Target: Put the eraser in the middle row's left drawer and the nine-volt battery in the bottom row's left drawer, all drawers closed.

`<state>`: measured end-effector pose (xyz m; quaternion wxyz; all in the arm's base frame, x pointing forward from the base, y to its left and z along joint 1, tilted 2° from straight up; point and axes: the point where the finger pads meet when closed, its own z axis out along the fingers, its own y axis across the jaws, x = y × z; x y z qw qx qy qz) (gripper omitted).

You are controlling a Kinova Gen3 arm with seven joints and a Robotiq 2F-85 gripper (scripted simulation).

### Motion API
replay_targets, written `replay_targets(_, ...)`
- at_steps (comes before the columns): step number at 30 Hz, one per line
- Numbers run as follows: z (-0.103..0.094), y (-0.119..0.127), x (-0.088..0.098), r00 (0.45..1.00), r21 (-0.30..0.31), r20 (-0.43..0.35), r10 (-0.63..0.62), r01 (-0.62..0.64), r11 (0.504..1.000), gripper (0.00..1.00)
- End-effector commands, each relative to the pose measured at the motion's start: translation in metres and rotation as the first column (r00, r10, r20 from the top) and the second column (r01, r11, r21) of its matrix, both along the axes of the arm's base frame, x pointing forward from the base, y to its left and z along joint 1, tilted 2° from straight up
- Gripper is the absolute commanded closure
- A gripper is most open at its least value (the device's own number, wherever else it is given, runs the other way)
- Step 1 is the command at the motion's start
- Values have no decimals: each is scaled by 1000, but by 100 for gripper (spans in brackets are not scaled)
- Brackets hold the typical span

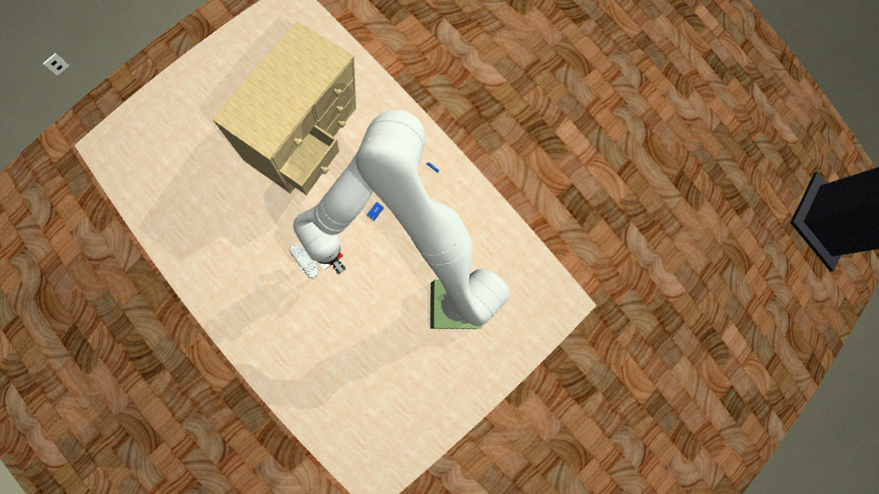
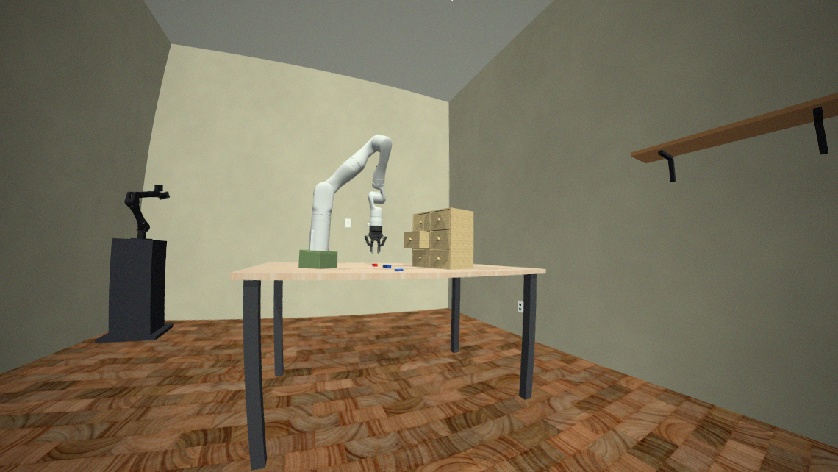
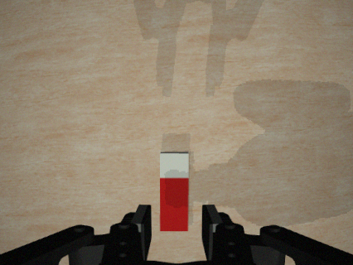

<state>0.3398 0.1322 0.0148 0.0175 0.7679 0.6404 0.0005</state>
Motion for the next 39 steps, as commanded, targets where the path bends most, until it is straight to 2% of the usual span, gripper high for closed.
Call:
replay_targets(1, -1, 2, -1, 1000, 0, -1, 2, -2, 1000, 67)
replay_targets(11, -2, 3, -1, 1000, 0, 0, -3, 3, 1000, 67)
replay_targets(12, -2, 3, -1, 1000, 0, 0, -3, 3, 1000, 62)
replay_targets(39, -5, 3, -1, 1000, 0, 0, -3, 3, 1000, 62)
